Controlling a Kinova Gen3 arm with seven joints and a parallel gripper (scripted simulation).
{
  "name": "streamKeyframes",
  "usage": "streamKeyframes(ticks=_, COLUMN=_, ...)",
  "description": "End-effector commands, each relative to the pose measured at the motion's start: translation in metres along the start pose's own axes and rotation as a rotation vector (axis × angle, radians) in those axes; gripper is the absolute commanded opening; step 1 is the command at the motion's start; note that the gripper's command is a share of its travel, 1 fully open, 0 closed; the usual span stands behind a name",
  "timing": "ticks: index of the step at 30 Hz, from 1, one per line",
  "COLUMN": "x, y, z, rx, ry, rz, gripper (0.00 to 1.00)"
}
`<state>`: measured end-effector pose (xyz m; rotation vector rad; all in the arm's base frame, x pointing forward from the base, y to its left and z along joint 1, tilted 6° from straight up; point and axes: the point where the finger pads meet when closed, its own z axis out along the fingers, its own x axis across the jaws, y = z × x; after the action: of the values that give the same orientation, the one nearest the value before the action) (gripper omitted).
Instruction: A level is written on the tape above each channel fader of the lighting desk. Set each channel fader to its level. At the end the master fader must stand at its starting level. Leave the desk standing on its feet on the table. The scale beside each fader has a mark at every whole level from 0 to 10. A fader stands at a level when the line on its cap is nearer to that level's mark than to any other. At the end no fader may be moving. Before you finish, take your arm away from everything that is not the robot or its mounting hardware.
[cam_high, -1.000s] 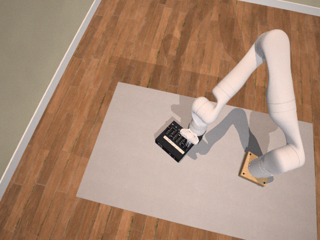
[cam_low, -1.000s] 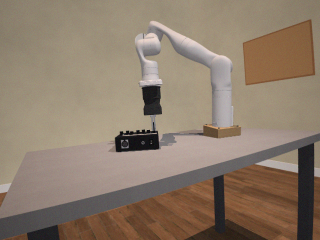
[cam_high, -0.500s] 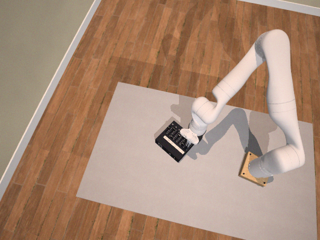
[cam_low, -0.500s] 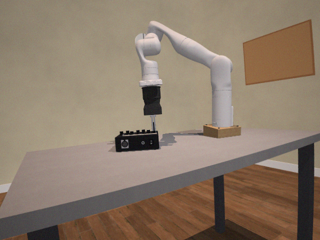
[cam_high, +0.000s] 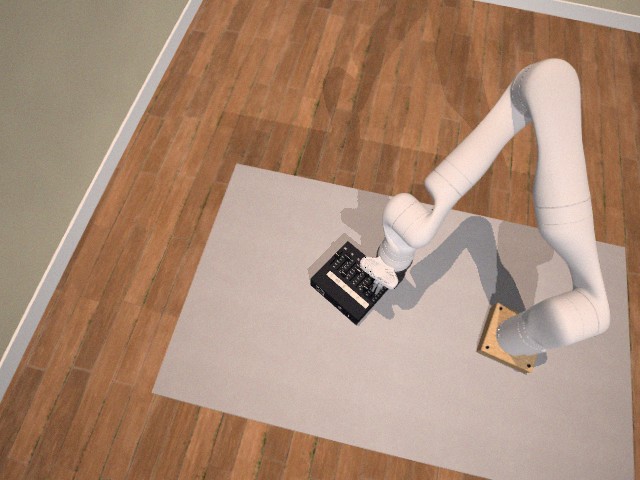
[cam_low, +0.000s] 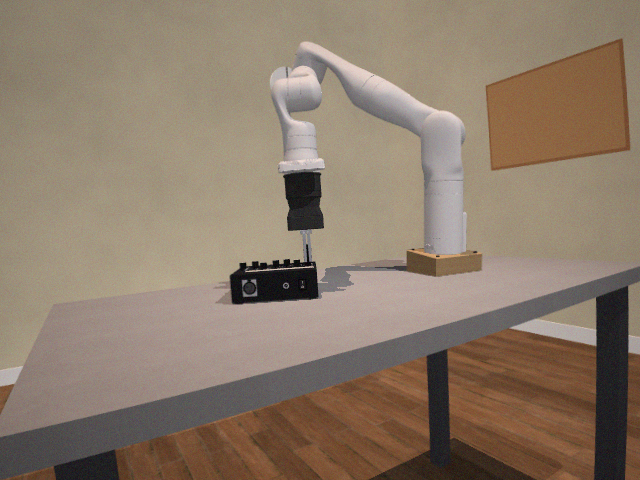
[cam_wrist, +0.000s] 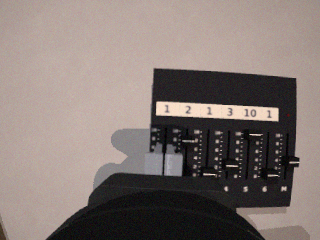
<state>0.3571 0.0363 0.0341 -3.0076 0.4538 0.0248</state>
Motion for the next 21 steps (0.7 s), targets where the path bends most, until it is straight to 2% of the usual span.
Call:
streamKeyframes(ticks=1, x=0.0007, y=0.0009, z=-0.0004, rx=-0.002, ry=0.002, rz=0.001, gripper=0.00)
streamKeyframes(ticks=21, x=0.0006, y=-0.0021, z=-0.0004, rx=-0.002, ry=0.002, rz=0.001, gripper=0.00)
